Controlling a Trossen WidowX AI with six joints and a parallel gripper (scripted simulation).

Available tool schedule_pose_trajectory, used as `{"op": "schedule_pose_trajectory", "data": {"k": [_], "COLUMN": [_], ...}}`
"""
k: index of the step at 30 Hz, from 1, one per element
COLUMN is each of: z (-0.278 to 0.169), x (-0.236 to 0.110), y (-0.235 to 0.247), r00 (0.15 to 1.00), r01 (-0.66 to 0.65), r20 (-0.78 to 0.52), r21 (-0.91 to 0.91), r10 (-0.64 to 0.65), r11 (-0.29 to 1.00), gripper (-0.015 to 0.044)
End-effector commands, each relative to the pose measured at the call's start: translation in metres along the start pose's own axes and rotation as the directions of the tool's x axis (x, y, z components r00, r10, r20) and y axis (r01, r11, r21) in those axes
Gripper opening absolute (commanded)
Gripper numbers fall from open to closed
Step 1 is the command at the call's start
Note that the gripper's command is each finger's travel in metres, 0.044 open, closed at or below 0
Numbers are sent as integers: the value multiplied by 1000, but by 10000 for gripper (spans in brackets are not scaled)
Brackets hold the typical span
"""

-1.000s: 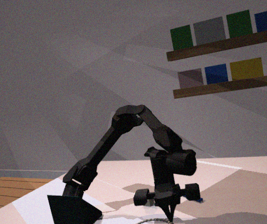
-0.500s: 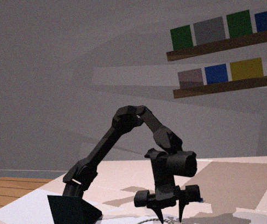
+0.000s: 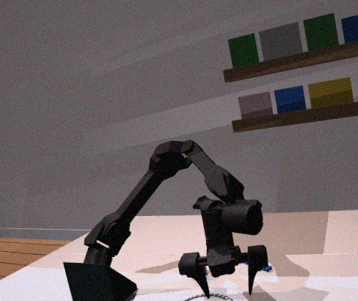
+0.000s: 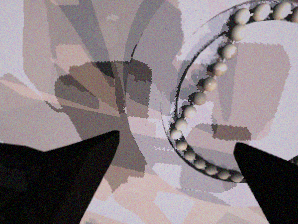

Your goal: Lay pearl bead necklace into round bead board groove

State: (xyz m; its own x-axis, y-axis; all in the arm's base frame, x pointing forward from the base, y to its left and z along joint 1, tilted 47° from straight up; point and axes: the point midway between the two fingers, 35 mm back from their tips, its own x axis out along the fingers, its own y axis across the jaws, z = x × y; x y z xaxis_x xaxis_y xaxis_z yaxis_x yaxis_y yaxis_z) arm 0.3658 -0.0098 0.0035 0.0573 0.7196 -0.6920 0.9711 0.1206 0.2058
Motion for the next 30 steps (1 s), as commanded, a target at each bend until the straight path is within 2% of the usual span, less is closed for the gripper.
{"op": "schedule_pose_trajectory", "data": {"k": [1,6,8,10,13,18,22,25,30], "z": [0,0,0,1,2,5,6,8,9], "x": [-1,-1,-2,-3,-6,-11,-15,-18,-21], "y": [0,0,0,0,0,-1,-1,-2,-2], "r00": [1000,1000,1000,1000,1000,1000,1000,1000,1000], "r01": [0,0,0,0,1,2,3,3,2], "r20": [1,1,1,1,2,2,3,3,3], "r21": [-6,-6,-70,-243,-510,-850,-986,-995,-930], "r10": [0,0,0,0,0,0,0,0,-1], "r11": [1000,1000,998,970,860,527,169,-104,-368], "gripper": [440,440,387,335,256,125,120,120,120]}}
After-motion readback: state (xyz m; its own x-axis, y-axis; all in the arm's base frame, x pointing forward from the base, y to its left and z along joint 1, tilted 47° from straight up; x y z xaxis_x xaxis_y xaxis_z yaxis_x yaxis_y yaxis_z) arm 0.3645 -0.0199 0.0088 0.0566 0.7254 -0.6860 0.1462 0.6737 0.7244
